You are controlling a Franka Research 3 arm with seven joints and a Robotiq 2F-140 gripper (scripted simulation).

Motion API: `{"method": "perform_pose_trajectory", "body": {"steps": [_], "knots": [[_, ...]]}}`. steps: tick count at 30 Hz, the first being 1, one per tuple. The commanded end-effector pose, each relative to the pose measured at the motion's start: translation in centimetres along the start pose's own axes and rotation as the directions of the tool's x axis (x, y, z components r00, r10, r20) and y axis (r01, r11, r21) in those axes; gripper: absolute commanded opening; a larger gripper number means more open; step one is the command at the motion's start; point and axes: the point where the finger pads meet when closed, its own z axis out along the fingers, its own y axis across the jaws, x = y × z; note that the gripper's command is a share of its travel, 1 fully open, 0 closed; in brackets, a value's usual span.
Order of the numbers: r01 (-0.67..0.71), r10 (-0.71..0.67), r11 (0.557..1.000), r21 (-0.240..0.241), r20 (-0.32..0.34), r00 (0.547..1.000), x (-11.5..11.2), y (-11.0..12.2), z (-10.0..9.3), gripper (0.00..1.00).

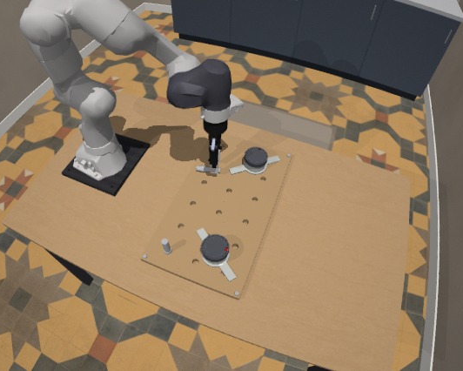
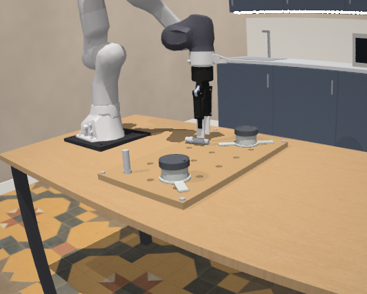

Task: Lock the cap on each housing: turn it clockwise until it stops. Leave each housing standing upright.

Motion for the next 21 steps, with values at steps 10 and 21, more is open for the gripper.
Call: {"method": "perform_pose_trajectory", "body": {"steps": [10, 21], "knots": [[0.020, -0.020, 1.000, 0.009, -0.012, 1.000, 0.5, -0.2, 1.3, 0.36], [0.020, -0.020, 1.000, 0.009, -0.012, 1.000, 0.5, -0.3, 2.1, 0.36]]}}
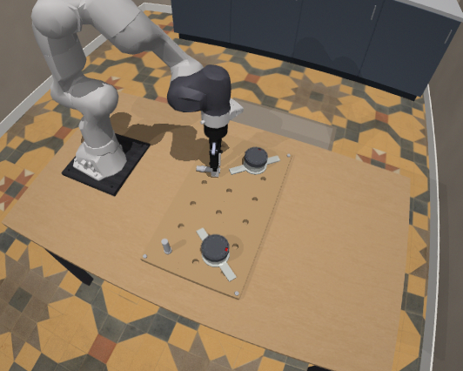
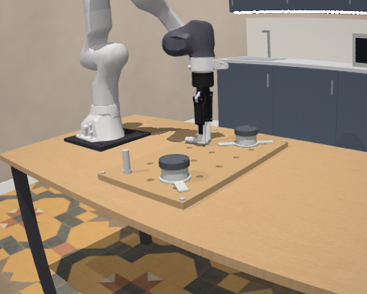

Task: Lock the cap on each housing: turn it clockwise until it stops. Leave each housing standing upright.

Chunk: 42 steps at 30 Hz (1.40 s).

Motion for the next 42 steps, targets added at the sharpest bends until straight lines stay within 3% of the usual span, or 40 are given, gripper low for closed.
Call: {"method": "perform_pose_trajectory", "body": {"steps": [1, 42], "knots": [[0.025, -0.025, 1.000, 0.008, -0.005, 1.000, 0.30, -0.12, 0.17, 0.36], [0.025, -0.025, 1.000, 0.008, -0.005, 1.000, 0.31, -0.13, 0.83, 0.36]]}}
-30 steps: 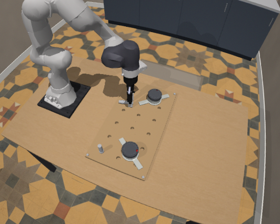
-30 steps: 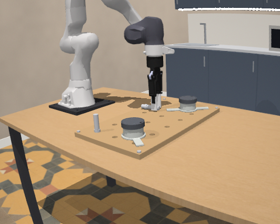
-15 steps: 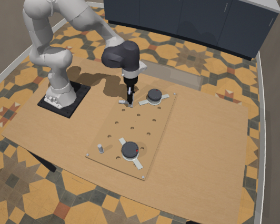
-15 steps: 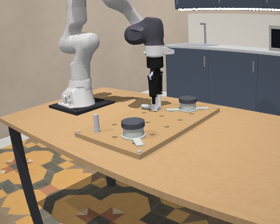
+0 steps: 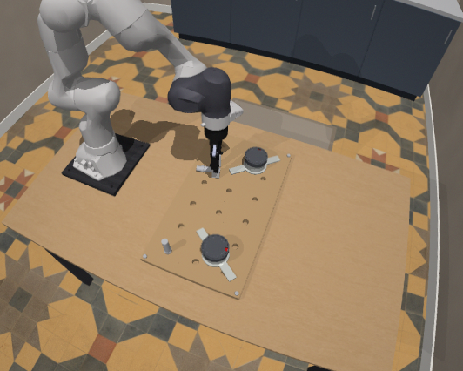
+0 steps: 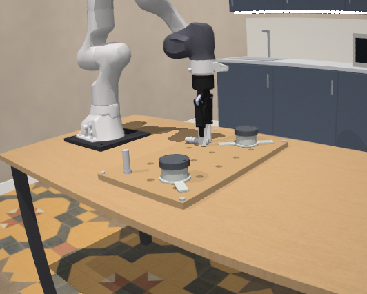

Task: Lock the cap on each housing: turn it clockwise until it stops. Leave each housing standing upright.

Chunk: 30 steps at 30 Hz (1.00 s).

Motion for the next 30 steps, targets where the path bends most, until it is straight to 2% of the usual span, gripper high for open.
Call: {"method": "perform_pose_trajectory", "body": {"steps": [1, 21, 22, 30], "knots": [[0.007, -0.007, 1.000, 0.001, -0.001, 1.000, 0.14, 0.01, -0.04, 0.36], [0.007, -0.007, 1.000, 0.001, -0.001, 1.000, 0.14, 0.01, -0.04, 0.36], [0.007, -0.007, 1.000, 0.001, -0.001, 1.000, 0.14, 0.01, -0.04, 0.10], [0.007, -0.007, 1.000, 0.001, -0.001, 1.000, 0.14, 0.01, -0.04, 0.10]]}}
